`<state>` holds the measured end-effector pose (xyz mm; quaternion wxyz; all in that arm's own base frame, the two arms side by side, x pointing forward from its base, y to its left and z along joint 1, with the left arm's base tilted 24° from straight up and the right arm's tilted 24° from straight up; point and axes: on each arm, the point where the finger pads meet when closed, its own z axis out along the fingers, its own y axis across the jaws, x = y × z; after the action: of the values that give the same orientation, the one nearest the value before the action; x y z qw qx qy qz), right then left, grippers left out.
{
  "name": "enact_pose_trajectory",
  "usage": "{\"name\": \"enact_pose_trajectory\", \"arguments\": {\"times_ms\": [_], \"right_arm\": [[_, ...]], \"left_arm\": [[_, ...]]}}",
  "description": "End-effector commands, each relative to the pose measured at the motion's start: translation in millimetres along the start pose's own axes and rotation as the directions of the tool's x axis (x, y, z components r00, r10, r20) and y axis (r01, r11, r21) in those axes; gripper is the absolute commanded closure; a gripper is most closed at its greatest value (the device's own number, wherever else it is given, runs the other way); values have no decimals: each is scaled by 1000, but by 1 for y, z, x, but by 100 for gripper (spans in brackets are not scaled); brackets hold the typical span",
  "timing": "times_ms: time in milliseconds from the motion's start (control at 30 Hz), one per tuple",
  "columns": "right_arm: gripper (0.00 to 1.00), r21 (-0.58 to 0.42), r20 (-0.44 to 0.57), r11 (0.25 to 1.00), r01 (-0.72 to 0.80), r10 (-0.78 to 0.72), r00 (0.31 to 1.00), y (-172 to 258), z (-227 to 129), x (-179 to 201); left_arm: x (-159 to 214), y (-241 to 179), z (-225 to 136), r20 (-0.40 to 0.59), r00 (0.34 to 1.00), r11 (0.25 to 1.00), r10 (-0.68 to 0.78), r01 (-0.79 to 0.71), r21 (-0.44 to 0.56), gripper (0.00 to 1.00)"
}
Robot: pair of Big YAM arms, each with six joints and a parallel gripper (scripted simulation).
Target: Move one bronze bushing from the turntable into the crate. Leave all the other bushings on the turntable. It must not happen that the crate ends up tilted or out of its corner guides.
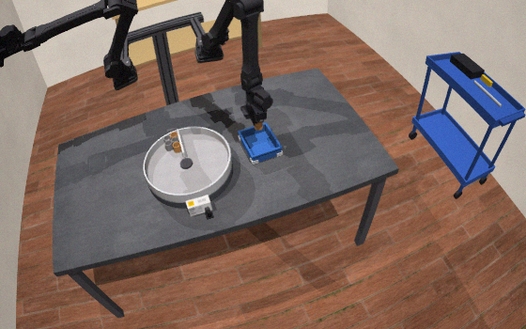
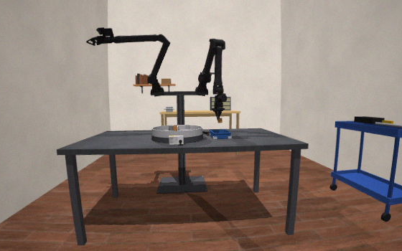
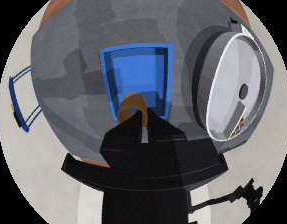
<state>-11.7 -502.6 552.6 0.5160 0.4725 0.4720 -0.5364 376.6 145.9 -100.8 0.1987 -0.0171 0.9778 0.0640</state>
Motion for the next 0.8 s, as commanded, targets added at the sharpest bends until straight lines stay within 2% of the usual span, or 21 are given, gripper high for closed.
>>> {"name": "enact_pose_trajectory", "arguments": {"times_ms": [0,667,767], "right_arm": [[0,26,15,1000,-16,16,1000,-12,-7,-10],[0,26,15,1000,-16,16,1000,-12,-7,-10],[0,26,15,1000,-16,16,1000,-12,-7,-10]], "left_arm": [[-4,4,-4,10,1000,1000,5,-5,-4,100],[-4,4,-4,10,1000,1000,5,-5,-4,100],[0,3,5,2,1000,1000,5,-5,-1,100]]}}
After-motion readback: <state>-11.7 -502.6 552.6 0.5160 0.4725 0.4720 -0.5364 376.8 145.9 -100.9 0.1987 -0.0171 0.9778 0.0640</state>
